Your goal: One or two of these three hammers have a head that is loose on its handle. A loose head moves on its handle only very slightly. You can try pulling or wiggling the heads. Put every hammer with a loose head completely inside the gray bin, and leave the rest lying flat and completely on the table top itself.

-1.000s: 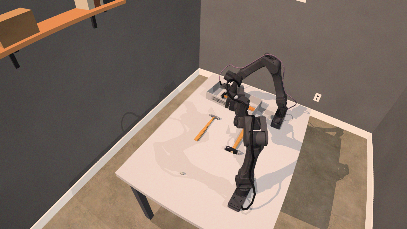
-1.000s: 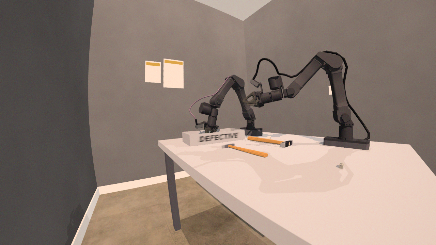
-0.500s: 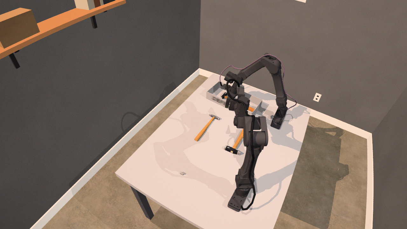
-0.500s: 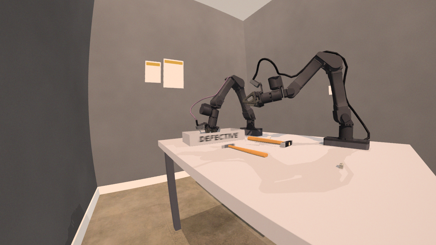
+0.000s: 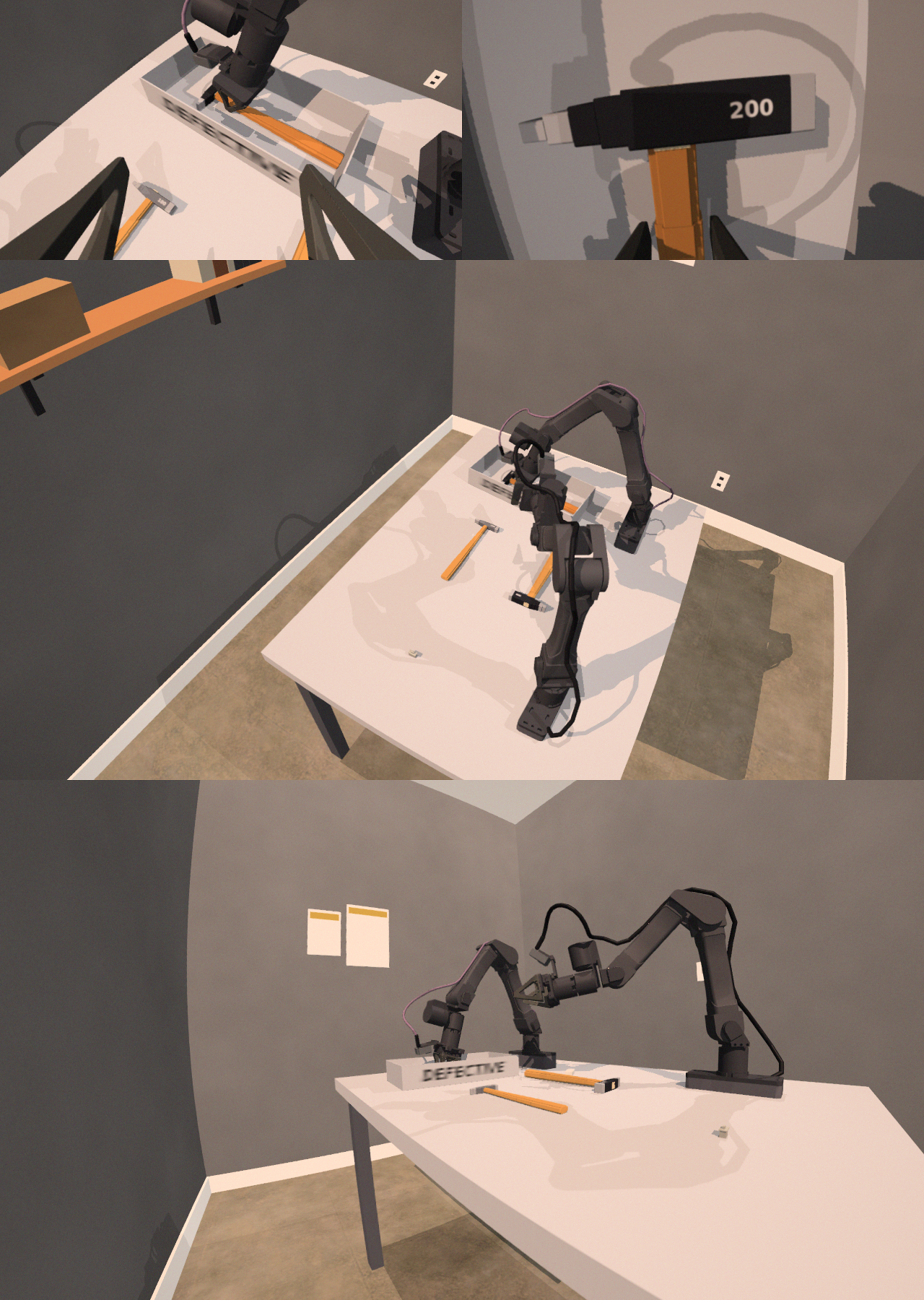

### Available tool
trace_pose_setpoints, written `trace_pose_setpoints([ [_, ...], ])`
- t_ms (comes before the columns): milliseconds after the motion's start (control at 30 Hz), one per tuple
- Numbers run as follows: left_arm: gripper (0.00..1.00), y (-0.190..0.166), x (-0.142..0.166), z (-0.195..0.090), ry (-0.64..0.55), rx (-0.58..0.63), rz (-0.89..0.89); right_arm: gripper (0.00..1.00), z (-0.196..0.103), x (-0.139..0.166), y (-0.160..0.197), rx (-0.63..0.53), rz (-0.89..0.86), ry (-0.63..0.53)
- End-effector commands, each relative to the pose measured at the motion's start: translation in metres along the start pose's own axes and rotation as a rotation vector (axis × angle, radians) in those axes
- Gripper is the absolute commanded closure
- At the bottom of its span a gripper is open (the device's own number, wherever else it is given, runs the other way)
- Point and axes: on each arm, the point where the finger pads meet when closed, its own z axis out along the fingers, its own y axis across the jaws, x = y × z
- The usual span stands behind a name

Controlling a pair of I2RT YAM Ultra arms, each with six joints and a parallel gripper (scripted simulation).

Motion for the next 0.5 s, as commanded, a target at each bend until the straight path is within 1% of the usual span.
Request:
trace_pose_setpoints([
  [0, 0.0, 0.001, -0.021, 0.001, -0.045, -0.003, 0.001, 0.6, 0.003, -0.005, -0.001, 0.008, -0.001, -0.032],
  [33, 0.0, 0.001, -0.021, 0.001, -0.045, -0.003, 0.001, 0.48, -0.003, -0.008, -0.001, 0.006, -0.002, -0.049],
  [67, 0.0, 0.001, -0.021, 0.001, -0.045, -0.003, 0.001, 0.47, -0.005, -0.006, -0.001, 0.006, -0.005, -0.041],
  [133, 0.0, 0.001, -0.021, 0.001, -0.045, -0.003, 0.001, 0.47, -0.01, -0.014, 0.0, 0.002, -0.009, -0.062],
  [367, 0.0, 0.001, -0.021, 0.001, -0.045, -0.003, 0.001, 0.47, -0.017, -0.021, -0.001, -0.005, -0.006, -0.083],
  [433, 0.0, 0.001, -0.021, 0.001, -0.045, -0.003, 0.001, 0.47, -0.022, -0.027, -0.001, -0.006, -0.005, -0.1],
  [467, 0.0, 0.001, -0.021, 0.001, -0.045, -0.003, 0.001, 0.47, -0.021, -0.023, -0.001, -0.005, -0.008, -0.092],
])
